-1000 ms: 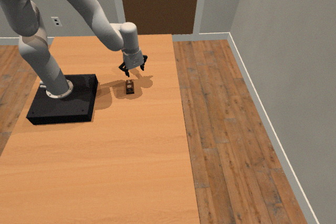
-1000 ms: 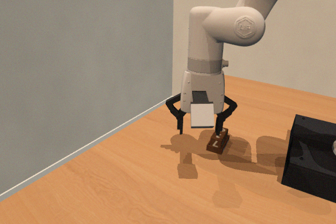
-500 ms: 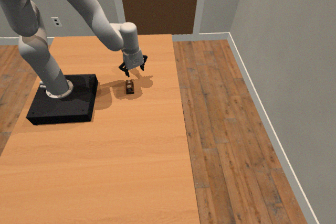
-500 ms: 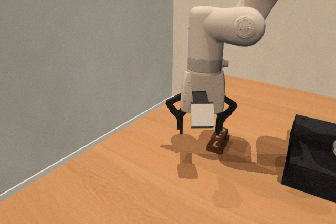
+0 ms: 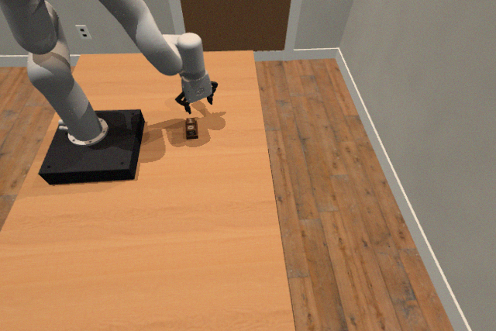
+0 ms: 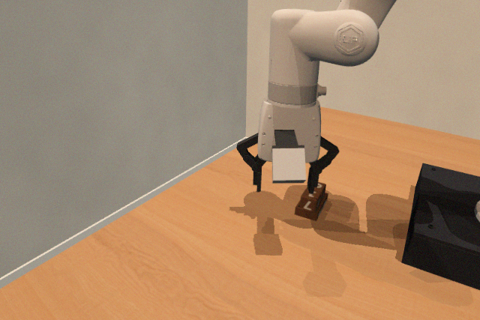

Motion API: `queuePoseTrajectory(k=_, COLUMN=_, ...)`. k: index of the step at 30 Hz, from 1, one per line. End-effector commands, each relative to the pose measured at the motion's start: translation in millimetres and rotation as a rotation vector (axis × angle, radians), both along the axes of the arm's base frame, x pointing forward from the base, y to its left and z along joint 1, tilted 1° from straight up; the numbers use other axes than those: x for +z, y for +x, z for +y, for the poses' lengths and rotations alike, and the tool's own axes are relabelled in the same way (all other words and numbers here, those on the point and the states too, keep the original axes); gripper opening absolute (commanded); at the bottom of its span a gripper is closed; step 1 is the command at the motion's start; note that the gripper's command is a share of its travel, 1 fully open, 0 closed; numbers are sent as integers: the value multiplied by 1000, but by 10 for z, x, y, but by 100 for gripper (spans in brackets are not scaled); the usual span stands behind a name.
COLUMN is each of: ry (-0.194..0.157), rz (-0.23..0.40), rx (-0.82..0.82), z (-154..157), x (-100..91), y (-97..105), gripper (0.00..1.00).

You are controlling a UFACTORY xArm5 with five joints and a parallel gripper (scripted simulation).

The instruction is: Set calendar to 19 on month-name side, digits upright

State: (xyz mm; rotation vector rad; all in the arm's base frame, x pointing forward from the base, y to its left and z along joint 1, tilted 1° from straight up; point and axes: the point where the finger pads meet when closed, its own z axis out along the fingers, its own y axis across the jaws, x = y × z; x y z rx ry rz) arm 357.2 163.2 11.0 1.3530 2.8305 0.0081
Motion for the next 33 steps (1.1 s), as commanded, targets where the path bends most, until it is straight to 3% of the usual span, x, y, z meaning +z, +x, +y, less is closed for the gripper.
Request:
queuePoseTrajectory(k=1, ry=2, rz=-3, rx=-56, z=-10, x=10, y=16, gripper=100)
queuePoseTrajectory(k=6, ry=3, rz=-2, rx=-248, z=-64, x=11, y=33, gripper=100)
queuePoseTrajectory(k=15, ry=3, rz=-2, rx=-318, z=-147, x=12, y=56, gripper=100)
queuePoseTrajectory(k=20, ry=5, rz=-2, rx=-510, z=-200, x=12, y=72, gripper=100)
queuePoseTrajectory(k=25, ry=5, rz=-2, rx=-531, z=-269, x=13, y=92, gripper=100)
queuePoseTrajectory(k=33, ry=7, rz=-1, rx=-742, z=-328, x=14, y=110, gripper=100)
